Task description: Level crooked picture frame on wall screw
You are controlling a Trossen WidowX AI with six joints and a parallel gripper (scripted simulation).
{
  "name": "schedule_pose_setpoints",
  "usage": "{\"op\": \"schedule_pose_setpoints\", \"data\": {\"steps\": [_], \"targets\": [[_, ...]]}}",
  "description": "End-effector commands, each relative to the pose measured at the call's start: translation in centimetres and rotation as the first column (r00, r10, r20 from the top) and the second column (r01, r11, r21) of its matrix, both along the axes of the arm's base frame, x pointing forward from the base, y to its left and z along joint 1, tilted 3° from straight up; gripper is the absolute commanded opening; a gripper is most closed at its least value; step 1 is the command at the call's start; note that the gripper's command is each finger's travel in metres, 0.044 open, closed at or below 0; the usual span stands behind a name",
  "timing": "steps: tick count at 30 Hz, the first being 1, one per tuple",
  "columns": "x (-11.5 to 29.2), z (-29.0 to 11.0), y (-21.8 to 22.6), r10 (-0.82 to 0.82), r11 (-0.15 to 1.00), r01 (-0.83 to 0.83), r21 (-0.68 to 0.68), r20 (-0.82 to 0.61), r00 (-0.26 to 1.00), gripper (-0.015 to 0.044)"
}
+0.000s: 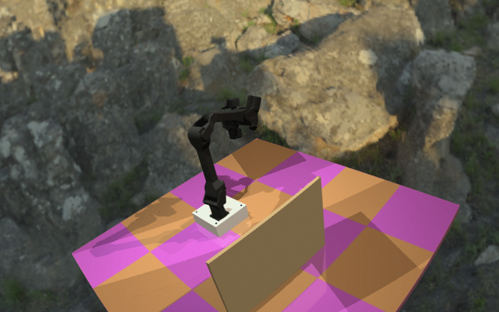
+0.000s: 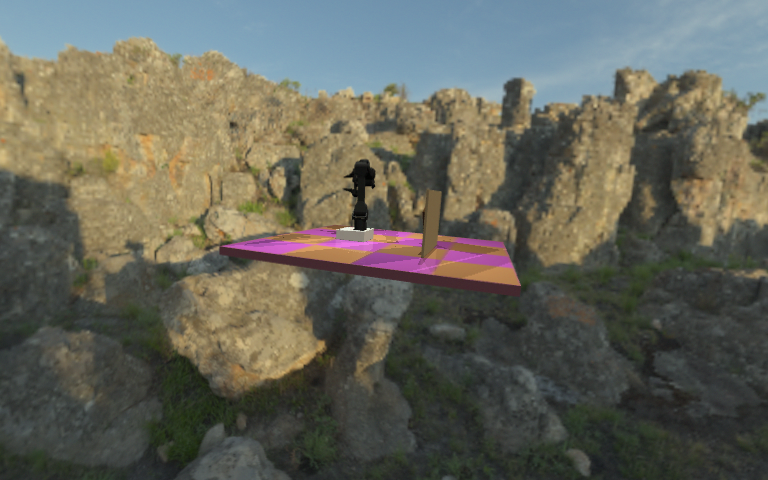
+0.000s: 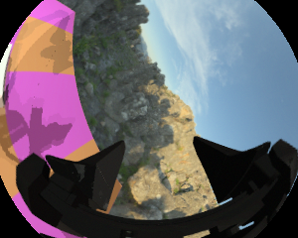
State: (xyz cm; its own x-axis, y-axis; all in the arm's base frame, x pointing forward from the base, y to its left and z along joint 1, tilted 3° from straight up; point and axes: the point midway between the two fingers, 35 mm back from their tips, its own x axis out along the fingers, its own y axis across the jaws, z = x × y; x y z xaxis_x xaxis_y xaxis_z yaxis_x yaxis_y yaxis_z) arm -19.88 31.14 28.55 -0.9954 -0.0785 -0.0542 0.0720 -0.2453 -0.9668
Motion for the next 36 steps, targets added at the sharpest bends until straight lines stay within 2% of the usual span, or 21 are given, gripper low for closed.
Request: {"op": "schedule_pose_setpoints", "data": {"steps": [1, 5, 6, 12, 18, 24, 28, 32, 36], "targets": [[0.2, 0.0, 0.1, -0.009, 1.000, 0.009, -0.009, 0.001, 1.000, 0.0374], [5.2, 0.2, 1.2, -0.186, 0.962, 0.188, -0.198, 0.027, 0.982, 0.0269], [6.7, 0.2, 1.5, -0.238, 0.937, 0.239, -0.253, 0.035, 0.971, 0.0260], [15.5, 0.3, 1.4, -0.529, 0.682, 0.478, -0.553, 0.079, 0.845, 0.0260], [23.9, 0.2, -0.7, -0.765, 0.326, 0.535, -0.779, 0.115, 0.633, 0.0260], [30.8, -0.2, -4.7, -0.920, 0.003, 0.373, -0.928, 0.144, 0.365, 0.0260], [34.6, -0.7, -8.0, -0.972, -0.130, 0.169, -0.977, 0.159, 0.171, 0.0260], [37.5, -1.2, -11.7, -0.985, -0.167, -0.072, -0.983, 0.170, -0.028, 0.0260], [39.7, -1.9, -15.7, -0.959, -0.102, -0.307, -0.946, 0.175, -0.222, 0.0260]]}}
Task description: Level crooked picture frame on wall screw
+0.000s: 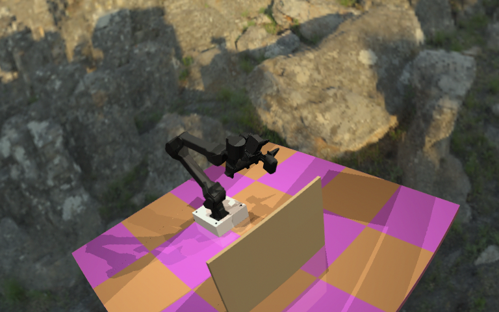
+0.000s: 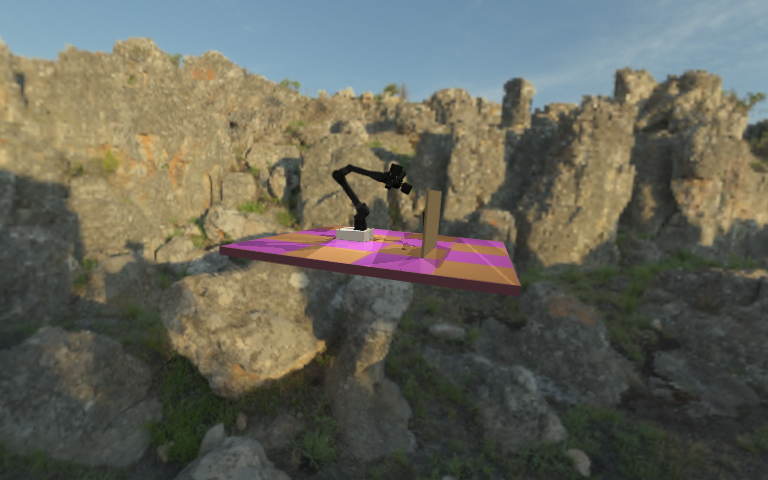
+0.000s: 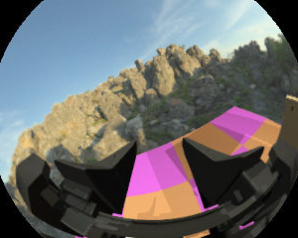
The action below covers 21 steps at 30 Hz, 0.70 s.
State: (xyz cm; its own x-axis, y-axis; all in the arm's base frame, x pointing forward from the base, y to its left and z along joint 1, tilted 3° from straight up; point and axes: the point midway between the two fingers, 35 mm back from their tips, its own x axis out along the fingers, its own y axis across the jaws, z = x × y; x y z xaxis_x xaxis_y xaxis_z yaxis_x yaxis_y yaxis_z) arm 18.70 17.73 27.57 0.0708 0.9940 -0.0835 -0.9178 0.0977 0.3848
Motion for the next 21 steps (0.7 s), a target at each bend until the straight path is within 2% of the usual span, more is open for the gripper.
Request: {"op": "schedule_pose_setpoints", "data": {"steps": [1, 6, 11, 16, 21], "targets": [[1.5, -1.1, -3.3, -0.191, 0.980, 0.196, 0.011, -0.188, 0.963, 0.0260], [3.0, -2.1, -8.4, -0.419, 0.879, 0.477, 0.027, -0.435, 0.797, 0.0260], [3.4, -3.2, -13.5, -0.525, 0.697, 0.716, 0.038, -0.653, 0.546, 0.0260], [2.9, -4.5, -18.4, -0.483, 0.453, 0.890, 0.044, -0.827, 0.287, 0.0260], [1.5, -5.9, -23.0, -0.314, 0.171, 0.984, 0.045, -0.945, 0.097, 0.0260]]}}
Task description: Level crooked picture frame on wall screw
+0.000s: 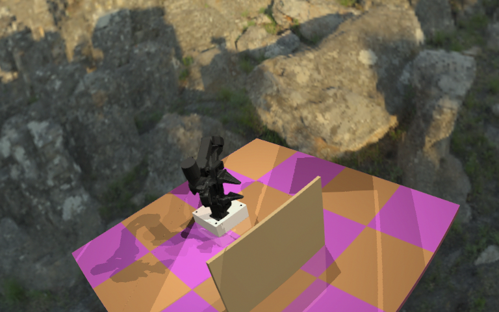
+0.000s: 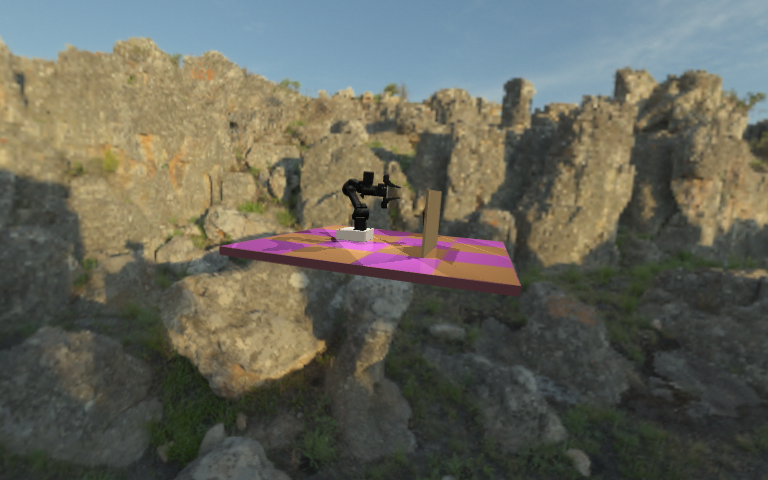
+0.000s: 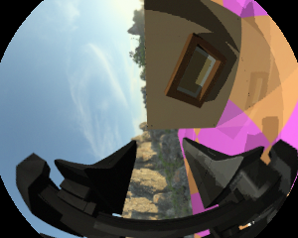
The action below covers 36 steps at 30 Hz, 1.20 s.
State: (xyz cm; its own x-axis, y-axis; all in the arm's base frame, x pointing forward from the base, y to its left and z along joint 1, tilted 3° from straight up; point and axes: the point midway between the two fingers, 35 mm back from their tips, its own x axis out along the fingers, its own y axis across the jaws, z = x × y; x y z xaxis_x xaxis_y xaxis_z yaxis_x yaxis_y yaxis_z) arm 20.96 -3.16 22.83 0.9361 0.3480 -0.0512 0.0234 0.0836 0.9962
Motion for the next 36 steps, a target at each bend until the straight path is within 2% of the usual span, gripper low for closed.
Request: {"op": "schedule_pose_setpoints", "data": {"steps": [1, 4, 6, 36], "targets": [[-1.1, -1.4, -2.9, -0.184, 0.965, 0.193, 0.179, -0.063, 0.981, 0.0260], [-2.4, -2.3, -5.3, -0.325, 0.885, 0.343, 0.316, -0.108, 0.939, 0.0260], [-2.7, -2.5, -5.8, -0.356, 0.860, 0.375, 0.347, -0.118, 0.927, 0.0260], [-2.7, -2.5, -5.8, -0.356, 0.860, 0.375, 0.347, -0.118, 0.927, 0.0260]]}}
